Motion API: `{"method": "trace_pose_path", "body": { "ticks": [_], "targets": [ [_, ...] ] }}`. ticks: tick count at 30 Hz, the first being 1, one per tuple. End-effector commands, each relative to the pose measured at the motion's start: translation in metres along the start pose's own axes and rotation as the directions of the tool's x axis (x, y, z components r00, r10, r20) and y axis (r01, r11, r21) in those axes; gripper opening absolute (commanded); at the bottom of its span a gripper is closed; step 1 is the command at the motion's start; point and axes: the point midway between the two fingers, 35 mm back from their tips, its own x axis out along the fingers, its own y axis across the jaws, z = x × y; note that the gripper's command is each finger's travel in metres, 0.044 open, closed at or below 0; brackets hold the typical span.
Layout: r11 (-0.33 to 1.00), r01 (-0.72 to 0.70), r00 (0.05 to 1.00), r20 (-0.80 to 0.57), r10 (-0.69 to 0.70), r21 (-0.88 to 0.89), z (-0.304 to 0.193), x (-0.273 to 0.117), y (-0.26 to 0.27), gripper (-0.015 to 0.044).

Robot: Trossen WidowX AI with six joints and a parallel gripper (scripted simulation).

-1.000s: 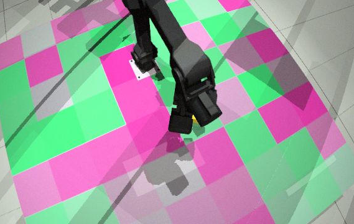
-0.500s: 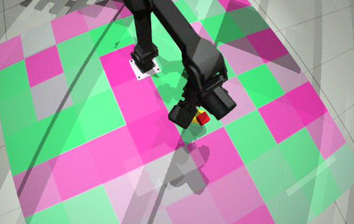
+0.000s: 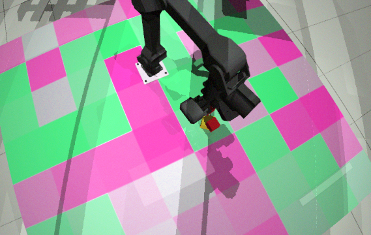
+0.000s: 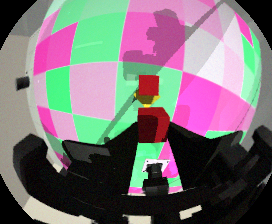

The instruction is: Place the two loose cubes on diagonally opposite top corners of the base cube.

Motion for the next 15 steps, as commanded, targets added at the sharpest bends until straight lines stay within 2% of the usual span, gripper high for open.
{"method": "trace_pose_path", "body": {
  "ticks": [1,15],
  "targets": [
    [0.999,0.003,1.0,-0.001,-0.003,0.046,0.001,0.001,0.003,0.0105],
    [0.998,0.003,1.0,-0.001,-0.003,0.066,0.0,0.031,0.002,0.0105]
  ]
}}
